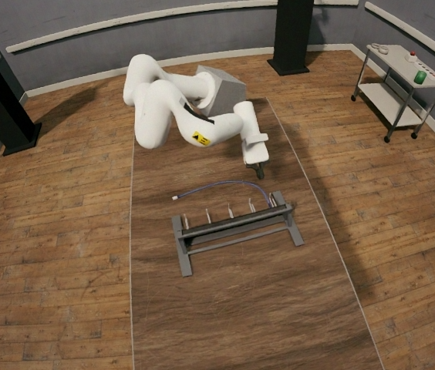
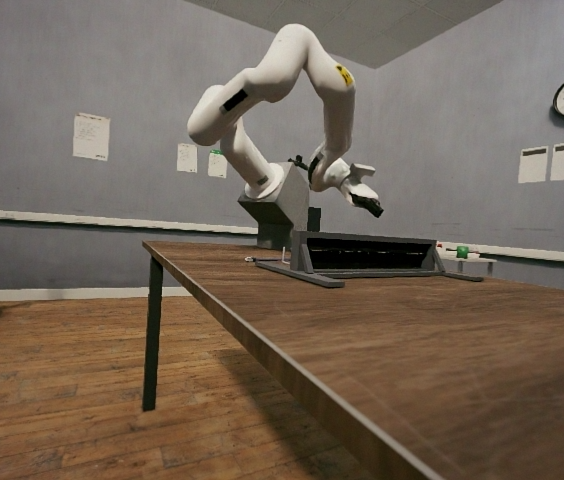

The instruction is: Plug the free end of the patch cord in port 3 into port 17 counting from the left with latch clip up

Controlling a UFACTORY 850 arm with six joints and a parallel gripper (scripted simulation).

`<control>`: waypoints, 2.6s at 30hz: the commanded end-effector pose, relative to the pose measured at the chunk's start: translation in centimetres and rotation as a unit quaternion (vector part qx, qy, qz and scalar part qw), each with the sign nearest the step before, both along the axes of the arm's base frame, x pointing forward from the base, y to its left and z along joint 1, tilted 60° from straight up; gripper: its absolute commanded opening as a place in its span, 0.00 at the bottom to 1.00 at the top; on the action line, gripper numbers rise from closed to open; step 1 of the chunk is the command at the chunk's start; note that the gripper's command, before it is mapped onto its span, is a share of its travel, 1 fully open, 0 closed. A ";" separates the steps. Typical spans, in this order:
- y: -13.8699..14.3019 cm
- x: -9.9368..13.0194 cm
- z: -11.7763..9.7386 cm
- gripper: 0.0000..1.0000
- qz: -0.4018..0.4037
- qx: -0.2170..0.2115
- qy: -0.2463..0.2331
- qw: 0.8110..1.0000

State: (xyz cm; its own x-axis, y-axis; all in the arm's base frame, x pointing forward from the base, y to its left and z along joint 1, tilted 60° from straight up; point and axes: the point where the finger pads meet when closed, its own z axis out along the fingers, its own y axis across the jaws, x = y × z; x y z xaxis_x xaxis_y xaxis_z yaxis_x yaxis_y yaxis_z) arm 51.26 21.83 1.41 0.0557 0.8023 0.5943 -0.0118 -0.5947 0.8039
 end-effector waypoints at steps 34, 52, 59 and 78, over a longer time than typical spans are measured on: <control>0.3 -4.5 0.1 0.00 0.000 0.000 0.000 1.000; -0.3 -4.9 0.9 0.00 0.000 0.000 0.000 1.000; -2.0 -4.9 3.2 0.00 0.000 0.000 0.000 1.000; -5.6 -5.0 8.1 0.00 0.000 0.000 0.000 1.000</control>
State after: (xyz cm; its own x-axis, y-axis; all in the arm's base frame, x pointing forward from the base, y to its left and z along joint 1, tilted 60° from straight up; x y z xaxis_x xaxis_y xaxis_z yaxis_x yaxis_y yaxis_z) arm 46.30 16.80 8.62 0.0563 0.8019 0.5948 -0.0145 -0.5950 0.8036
